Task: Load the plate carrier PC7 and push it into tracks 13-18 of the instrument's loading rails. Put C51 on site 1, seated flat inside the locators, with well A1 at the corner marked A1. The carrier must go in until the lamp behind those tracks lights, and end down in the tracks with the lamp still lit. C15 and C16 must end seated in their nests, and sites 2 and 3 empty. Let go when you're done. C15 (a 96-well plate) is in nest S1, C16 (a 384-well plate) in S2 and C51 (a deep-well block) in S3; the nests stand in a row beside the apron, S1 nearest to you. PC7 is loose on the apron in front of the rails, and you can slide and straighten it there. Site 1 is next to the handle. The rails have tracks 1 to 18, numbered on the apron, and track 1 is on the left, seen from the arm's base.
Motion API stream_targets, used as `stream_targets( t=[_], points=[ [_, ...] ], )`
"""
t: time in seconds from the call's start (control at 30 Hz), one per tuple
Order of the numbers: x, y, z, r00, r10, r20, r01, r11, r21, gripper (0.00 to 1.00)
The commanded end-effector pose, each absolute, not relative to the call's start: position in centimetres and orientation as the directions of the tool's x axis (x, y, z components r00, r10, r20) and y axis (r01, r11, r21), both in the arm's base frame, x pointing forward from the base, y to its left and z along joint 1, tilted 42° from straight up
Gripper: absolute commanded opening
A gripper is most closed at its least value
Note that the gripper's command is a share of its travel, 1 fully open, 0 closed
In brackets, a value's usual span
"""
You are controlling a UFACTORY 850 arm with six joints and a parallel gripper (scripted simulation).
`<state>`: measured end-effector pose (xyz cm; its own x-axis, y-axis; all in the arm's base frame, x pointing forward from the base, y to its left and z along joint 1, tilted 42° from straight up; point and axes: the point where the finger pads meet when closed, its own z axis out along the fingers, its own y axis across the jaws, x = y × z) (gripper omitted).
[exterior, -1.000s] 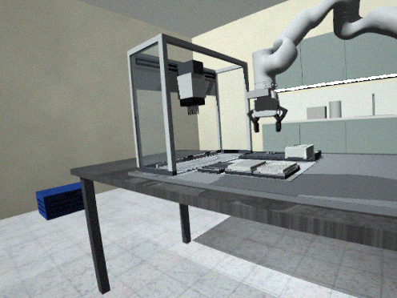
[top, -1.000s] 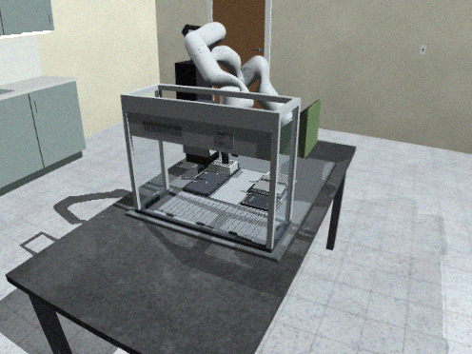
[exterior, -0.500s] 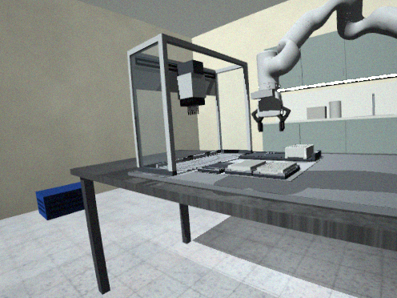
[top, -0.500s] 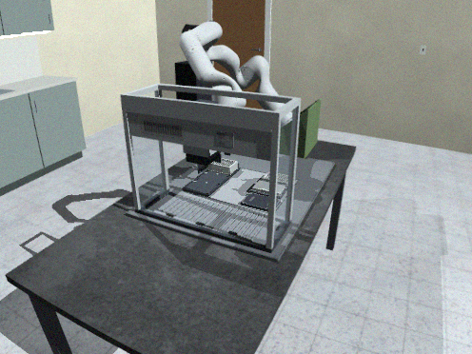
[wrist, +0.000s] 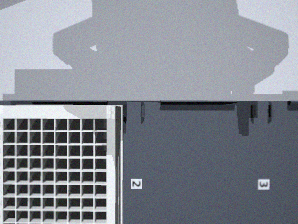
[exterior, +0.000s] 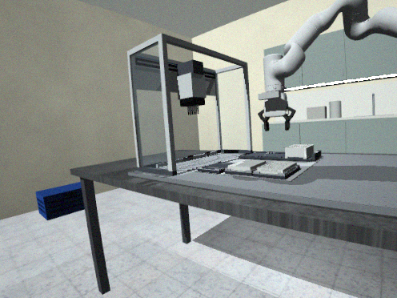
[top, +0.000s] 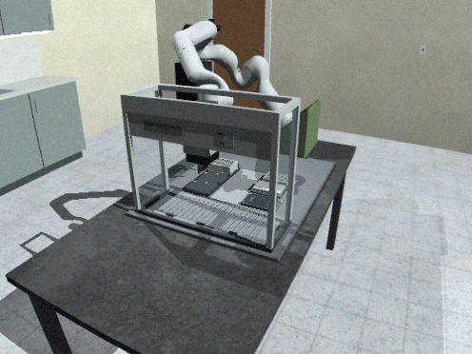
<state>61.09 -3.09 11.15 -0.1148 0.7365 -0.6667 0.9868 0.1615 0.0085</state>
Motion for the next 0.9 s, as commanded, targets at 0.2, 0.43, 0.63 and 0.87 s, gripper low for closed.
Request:
stream_targets(
  t=[0.2, 0.43, 0.63, 0.87],
  points=[
    [61.8, -7.2, 15.0, -0.115, 0.737, -0.666, 0.987, 0.162, 0.010, 1.00],
    [62.1, -9.1, 16.7, -0.115, 0.737, -0.666, 0.987, 0.162, 0.010, 1.00],
    [62.2, -9.9, 17.4, -0.115, 0.737, -0.666, 0.987, 0.162, 0.010, 1.00],
    [62.2, -9.9, 17.4, -0.115, 0.737, -0.666, 0.987, 0.162, 0.010, 1.00]
  ],
)
